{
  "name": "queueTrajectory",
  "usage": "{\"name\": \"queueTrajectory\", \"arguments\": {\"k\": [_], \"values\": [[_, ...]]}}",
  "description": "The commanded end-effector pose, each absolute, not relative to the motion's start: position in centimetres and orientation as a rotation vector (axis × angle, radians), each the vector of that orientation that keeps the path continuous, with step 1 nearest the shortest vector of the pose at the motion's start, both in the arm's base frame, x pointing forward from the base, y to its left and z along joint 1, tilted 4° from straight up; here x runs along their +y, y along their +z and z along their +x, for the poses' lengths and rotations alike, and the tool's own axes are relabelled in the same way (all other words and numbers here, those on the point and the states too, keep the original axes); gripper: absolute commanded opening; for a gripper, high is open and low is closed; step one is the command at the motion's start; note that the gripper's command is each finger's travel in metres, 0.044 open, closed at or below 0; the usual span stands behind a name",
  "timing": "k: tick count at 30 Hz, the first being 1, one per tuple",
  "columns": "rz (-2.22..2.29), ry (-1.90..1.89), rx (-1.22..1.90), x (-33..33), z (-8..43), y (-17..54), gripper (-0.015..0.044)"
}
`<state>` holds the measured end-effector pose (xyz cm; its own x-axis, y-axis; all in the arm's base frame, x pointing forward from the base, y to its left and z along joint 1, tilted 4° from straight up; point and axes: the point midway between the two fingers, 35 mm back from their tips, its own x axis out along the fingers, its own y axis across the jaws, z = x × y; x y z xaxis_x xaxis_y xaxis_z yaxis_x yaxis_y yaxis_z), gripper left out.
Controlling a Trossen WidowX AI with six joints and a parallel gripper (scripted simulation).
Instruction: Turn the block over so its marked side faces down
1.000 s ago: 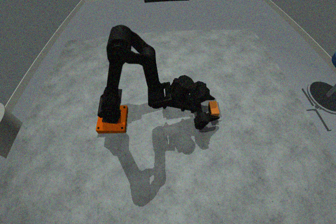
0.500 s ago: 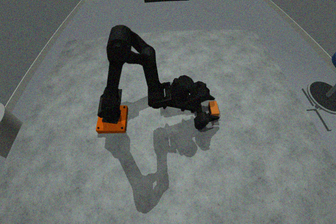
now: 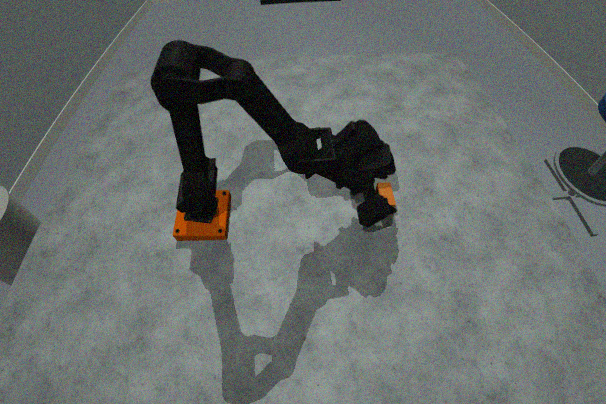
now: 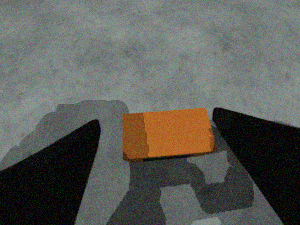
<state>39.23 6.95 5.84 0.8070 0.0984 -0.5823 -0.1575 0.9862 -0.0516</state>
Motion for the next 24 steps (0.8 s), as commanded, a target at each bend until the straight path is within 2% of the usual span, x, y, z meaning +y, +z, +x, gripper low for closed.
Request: {"name": "queueTrajectory", "arguments": {"k": [1,14,24], "values": [[-0.109,0.114,0.842,6.4,36.2,11.3,0.0440],[-0.110,0.113,0.853,6.4,36.1,11.5,0.0440],[-0.128,0.102,1.127,7.0,38.9,13.1,0.0440]]}}
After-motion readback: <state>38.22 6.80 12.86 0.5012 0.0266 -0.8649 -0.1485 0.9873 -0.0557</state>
